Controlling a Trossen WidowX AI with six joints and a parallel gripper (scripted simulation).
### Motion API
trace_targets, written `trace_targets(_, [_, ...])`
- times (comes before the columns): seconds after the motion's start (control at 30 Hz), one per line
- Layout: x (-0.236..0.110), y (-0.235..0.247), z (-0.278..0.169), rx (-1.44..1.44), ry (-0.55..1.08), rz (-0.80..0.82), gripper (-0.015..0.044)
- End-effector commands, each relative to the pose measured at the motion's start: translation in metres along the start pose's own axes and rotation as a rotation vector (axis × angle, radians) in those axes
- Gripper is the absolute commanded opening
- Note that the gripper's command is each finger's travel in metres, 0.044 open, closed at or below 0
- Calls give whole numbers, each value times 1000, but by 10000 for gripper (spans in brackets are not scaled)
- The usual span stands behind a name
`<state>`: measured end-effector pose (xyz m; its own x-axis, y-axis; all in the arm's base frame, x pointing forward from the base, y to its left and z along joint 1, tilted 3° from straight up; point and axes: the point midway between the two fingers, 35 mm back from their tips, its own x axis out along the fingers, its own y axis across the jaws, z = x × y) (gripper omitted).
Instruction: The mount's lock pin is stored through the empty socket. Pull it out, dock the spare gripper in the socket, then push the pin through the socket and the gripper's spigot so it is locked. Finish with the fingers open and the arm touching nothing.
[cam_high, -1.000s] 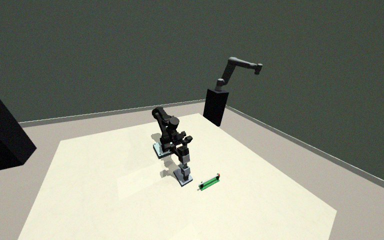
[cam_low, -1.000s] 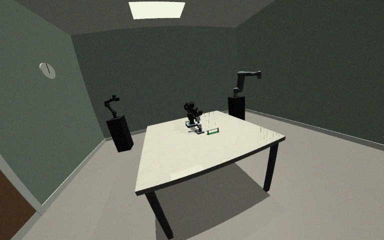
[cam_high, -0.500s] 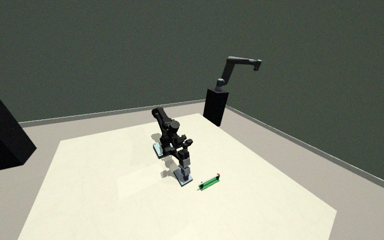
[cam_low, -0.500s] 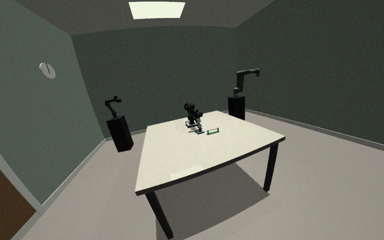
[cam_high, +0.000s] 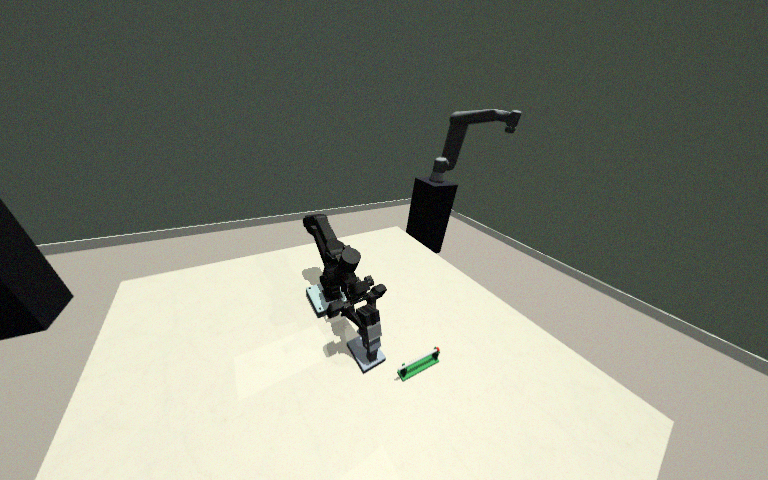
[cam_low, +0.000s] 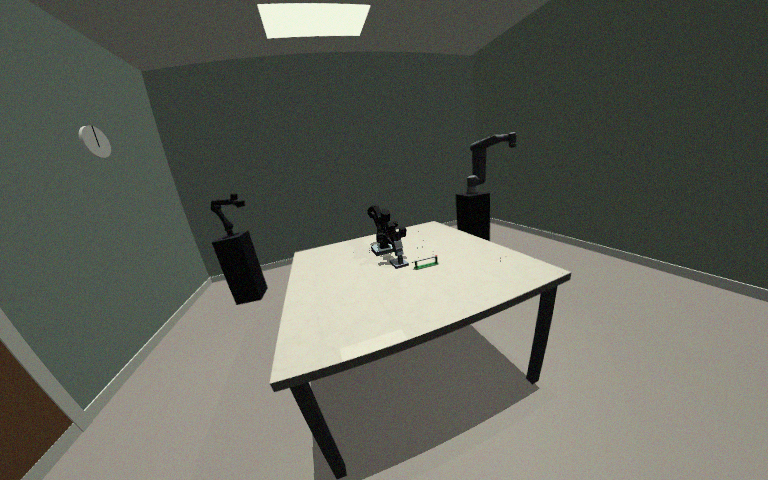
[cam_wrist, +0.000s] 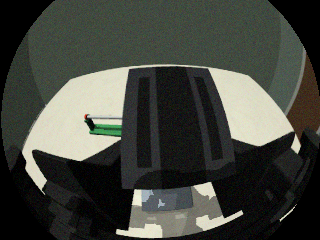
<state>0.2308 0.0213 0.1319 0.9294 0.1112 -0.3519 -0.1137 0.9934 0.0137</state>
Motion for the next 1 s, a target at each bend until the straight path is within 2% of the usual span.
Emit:
trace_targets(0.0, [3, -1, -1, 5, -8, -4, 0])
trace_targets(0.4, [1, 0, 1, 0, -8, 0, 0])
trace_targets(0.97, [1, 0, 1, 0, -8, 0, 440])
